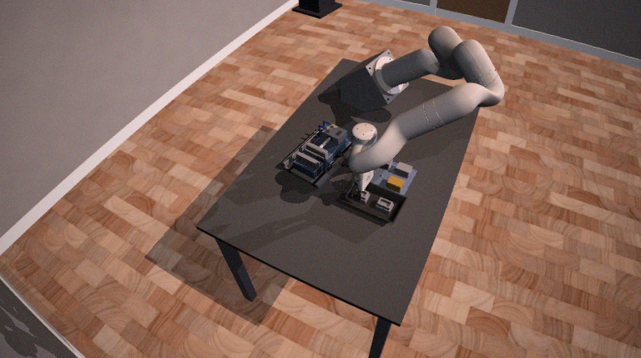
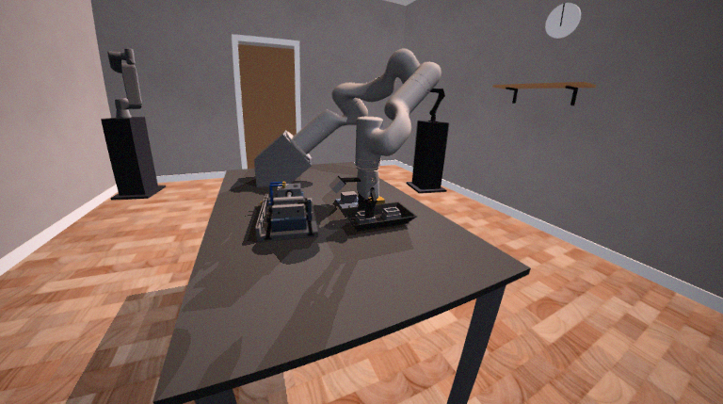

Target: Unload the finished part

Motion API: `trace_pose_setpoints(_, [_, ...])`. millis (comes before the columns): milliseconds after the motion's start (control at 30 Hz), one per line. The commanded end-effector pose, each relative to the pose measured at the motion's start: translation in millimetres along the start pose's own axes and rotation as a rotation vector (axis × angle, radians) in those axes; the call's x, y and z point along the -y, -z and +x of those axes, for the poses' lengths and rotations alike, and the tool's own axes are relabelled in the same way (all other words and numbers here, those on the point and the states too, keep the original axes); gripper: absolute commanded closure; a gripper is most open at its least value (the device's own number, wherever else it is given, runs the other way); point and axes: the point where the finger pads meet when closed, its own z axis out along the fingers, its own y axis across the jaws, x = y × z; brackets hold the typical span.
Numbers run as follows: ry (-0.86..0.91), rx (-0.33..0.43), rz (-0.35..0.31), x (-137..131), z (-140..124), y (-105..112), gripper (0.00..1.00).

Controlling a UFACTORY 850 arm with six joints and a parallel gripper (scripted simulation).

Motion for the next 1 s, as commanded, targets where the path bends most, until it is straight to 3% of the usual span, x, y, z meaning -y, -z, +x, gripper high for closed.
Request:
trace_pose_setpoints(0, [0.001, 0.0, 0.002, 1, 0, 12, 0.31])
trace_pose_setpoints(733, [0.001, 0.0, 0.002, 1, 0, 117, 0.31])
trace_pose_setpoints(967, [0.001, 0.0, 0.002, 1, 0, 134, 0.31])
